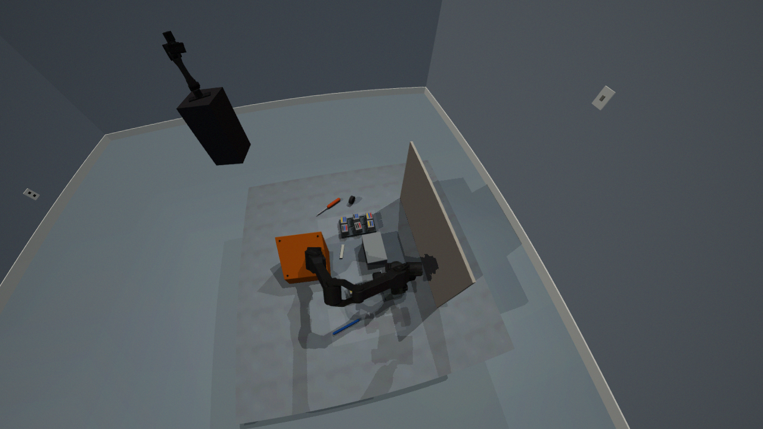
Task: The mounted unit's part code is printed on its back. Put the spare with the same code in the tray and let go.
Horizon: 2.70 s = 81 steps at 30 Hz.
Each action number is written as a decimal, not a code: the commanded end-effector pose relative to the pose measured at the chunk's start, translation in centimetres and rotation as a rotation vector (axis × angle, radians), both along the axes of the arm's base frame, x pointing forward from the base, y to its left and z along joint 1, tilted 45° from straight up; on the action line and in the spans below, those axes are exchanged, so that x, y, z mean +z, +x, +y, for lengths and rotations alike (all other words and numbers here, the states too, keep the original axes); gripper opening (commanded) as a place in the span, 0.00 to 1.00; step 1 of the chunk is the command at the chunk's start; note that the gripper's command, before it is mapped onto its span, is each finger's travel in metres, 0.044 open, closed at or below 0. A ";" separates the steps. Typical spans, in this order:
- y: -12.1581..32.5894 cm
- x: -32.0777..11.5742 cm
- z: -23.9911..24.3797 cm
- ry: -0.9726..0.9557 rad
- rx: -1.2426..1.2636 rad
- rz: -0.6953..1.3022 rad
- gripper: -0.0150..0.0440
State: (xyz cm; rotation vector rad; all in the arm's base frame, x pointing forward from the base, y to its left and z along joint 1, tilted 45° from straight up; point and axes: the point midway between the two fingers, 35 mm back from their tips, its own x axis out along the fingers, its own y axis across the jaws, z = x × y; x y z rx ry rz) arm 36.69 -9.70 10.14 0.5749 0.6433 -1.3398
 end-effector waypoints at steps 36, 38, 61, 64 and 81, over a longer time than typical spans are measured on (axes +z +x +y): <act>0.0 -2.9 -3.1 -0.003 0.000 0.003 0.25; 0.0 -3.0 -3.2 -0.004 0.000 0.003 0.25; -0.3 -4.4 -4.9 -0.011 0.001 0.003 0.25; -0.2 -4.1 -4.7 -0.013 0.000 0.000 0.39; -0.1 -2.4 -2.8 -0.007 0.000 0.001 1.00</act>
